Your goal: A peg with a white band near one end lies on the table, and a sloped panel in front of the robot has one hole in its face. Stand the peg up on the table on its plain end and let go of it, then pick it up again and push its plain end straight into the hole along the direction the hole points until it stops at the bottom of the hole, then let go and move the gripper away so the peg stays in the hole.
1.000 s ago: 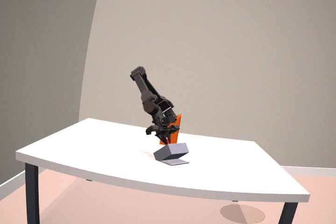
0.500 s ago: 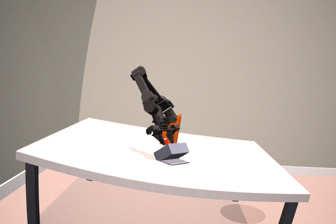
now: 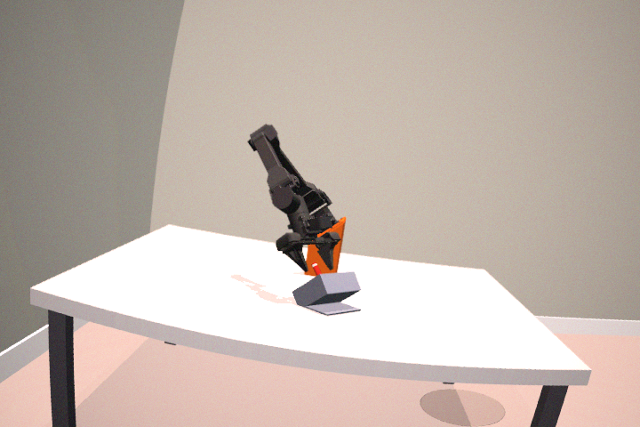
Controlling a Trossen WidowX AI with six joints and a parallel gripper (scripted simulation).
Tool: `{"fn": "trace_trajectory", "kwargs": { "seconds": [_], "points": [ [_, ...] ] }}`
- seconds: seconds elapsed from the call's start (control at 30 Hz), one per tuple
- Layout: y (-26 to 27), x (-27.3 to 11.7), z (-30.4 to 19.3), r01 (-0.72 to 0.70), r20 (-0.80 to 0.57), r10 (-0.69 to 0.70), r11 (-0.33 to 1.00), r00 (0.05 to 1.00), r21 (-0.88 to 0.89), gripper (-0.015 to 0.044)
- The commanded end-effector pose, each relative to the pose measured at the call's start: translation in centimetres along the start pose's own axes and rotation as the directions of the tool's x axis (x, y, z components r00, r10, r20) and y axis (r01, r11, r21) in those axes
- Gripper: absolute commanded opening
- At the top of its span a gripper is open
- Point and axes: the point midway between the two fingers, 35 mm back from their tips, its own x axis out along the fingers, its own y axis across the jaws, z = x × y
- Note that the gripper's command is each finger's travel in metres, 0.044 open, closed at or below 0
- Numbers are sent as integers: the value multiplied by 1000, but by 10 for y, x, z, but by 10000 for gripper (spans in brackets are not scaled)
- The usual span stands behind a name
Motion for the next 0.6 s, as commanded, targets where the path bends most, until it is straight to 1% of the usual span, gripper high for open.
{"fn": "trace_trajectory", "kwargs": {
  "seconds": [0.0,0.57],
  "points": [
    [-1,-8,0,2,1,-2,1000,1000,4,440],
    [-2,-34,2,2,3,-2,1000,1000,2,440]
  ]
}}
